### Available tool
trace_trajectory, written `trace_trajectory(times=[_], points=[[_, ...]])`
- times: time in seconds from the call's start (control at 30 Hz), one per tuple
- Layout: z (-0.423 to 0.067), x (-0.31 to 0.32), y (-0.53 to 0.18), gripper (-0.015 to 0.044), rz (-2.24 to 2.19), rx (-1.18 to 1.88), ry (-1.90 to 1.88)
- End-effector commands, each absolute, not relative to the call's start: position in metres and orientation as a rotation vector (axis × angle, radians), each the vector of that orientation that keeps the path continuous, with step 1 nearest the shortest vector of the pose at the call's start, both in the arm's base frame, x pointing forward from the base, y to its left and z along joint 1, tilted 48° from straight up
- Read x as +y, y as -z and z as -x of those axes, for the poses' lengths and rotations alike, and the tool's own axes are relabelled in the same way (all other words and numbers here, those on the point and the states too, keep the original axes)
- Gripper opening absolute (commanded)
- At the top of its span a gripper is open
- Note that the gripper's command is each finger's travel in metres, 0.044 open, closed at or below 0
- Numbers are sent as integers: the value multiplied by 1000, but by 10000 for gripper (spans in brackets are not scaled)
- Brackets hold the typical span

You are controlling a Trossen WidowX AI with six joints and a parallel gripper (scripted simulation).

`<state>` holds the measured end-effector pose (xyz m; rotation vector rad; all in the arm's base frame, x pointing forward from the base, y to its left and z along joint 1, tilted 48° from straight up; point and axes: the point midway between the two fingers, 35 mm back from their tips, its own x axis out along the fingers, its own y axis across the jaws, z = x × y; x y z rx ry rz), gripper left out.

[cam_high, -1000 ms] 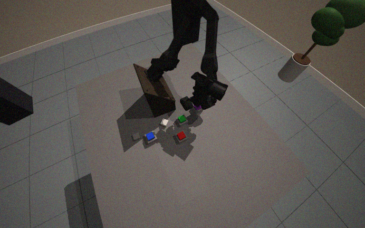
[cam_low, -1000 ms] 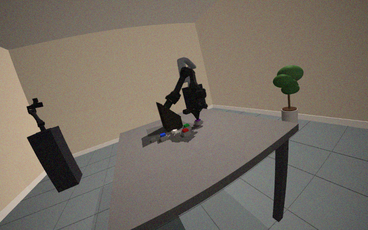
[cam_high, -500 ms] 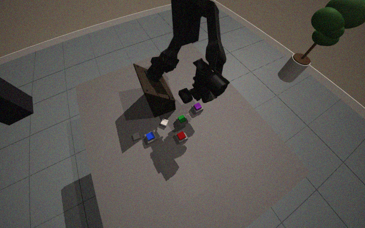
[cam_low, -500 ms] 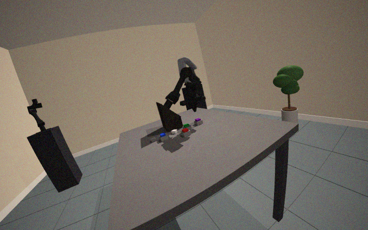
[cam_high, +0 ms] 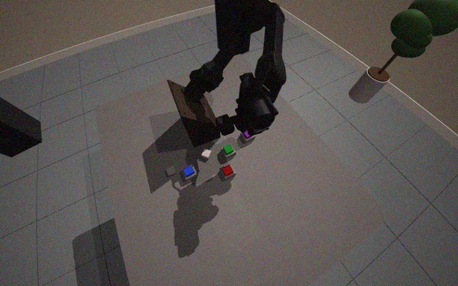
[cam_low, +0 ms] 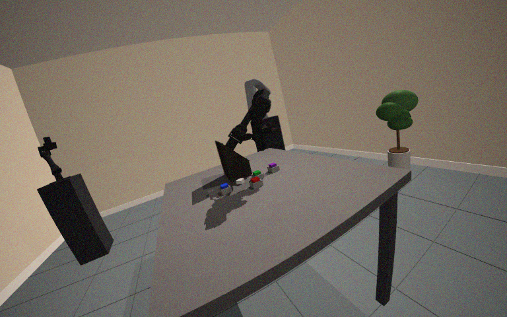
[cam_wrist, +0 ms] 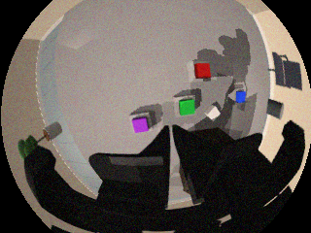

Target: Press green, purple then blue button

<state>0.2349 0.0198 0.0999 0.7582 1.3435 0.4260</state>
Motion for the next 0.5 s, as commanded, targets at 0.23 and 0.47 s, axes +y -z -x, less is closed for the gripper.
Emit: trace_trajectory(times=[0.23, 0.47], points=[[-247, -87, -1, 20, -742, 1363, -423], [-221, -133, 72, 20, -740, 1329, -494]])
